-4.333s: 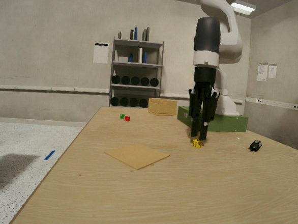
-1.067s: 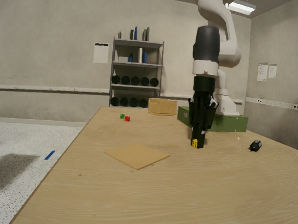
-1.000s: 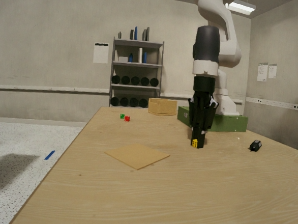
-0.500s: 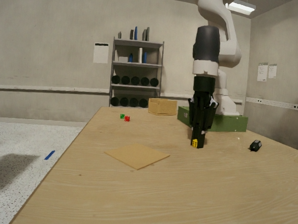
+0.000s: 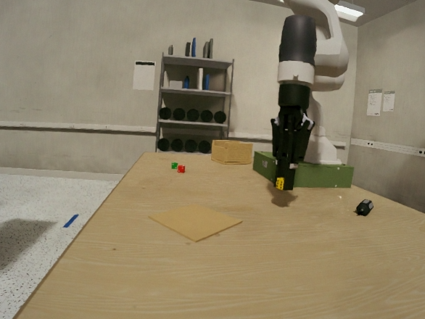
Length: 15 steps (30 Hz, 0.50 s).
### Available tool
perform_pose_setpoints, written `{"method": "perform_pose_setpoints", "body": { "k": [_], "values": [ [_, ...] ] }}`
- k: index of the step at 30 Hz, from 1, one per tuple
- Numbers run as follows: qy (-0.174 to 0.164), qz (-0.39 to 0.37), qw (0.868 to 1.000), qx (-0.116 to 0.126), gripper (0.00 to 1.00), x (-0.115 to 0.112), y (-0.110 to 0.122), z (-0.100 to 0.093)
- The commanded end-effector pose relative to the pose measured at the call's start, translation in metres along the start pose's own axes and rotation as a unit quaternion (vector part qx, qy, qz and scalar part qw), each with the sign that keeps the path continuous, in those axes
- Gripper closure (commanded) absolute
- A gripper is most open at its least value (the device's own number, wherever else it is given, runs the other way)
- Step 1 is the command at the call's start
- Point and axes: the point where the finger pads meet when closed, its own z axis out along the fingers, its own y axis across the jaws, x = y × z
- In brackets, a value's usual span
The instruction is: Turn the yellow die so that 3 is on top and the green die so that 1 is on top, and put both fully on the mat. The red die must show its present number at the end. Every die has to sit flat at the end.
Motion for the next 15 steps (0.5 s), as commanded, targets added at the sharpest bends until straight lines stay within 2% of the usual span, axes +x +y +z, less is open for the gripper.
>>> {"method": "perform_pose_setpoints", "body": {
  "k": [1,6,15],
  "values": [
    [0.016,-0.015,1.0,0.006,0.79,0.008,-0.007,-0.022],
    [0.016,-0.015,1.0,0.006,0.79,0.007,-0.006,-0.042],
    [0.016,-0.015,1.0,0.006,0.79,0.007,-0.006,-0.044]
  ]
}}
